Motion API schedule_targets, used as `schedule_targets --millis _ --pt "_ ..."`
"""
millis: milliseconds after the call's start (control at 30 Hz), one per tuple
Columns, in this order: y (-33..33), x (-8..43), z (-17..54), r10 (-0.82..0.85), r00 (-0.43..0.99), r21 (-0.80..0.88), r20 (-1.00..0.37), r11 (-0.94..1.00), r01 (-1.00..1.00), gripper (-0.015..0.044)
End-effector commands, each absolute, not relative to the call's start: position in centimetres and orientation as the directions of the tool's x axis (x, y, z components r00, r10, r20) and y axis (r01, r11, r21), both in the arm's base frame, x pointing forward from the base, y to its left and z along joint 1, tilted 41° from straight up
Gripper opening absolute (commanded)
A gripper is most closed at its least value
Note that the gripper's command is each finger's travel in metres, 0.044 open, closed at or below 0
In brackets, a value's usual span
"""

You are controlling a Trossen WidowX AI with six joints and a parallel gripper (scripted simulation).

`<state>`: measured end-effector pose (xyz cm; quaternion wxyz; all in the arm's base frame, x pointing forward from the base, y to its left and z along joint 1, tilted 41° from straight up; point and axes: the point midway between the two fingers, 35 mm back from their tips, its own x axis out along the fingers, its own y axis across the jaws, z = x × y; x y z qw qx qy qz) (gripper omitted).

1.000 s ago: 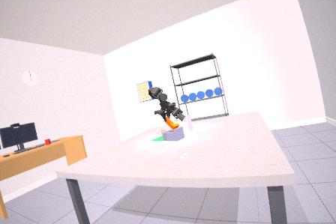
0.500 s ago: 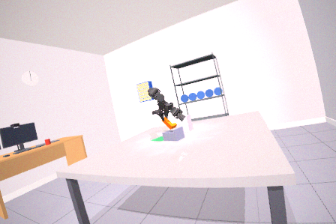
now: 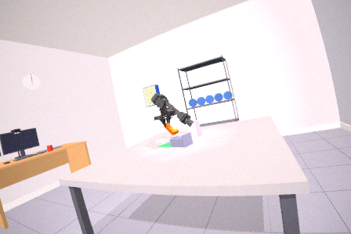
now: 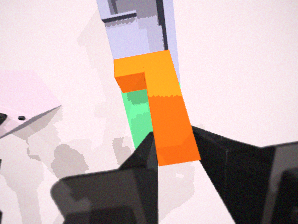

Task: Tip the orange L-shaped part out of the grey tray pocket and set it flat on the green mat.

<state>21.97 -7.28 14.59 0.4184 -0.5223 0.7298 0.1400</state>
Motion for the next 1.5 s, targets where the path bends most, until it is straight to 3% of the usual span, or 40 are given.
schedule_targets --millis 0,433,1467 --pt "-8.4 20.9 15.6 -0.650 -0.107 -0.229 -0.753 0.411 -0.883 0.0000" --pt "-11.5 17.8 18.8 -0.652 -0.108 -0.229 -0.751 0.410 -0.883 0.0000" --pt "-14.2 17.4 15.8 -0.653 -0.107 -0.231 -0.750 0.410 -0.883 0.0000"
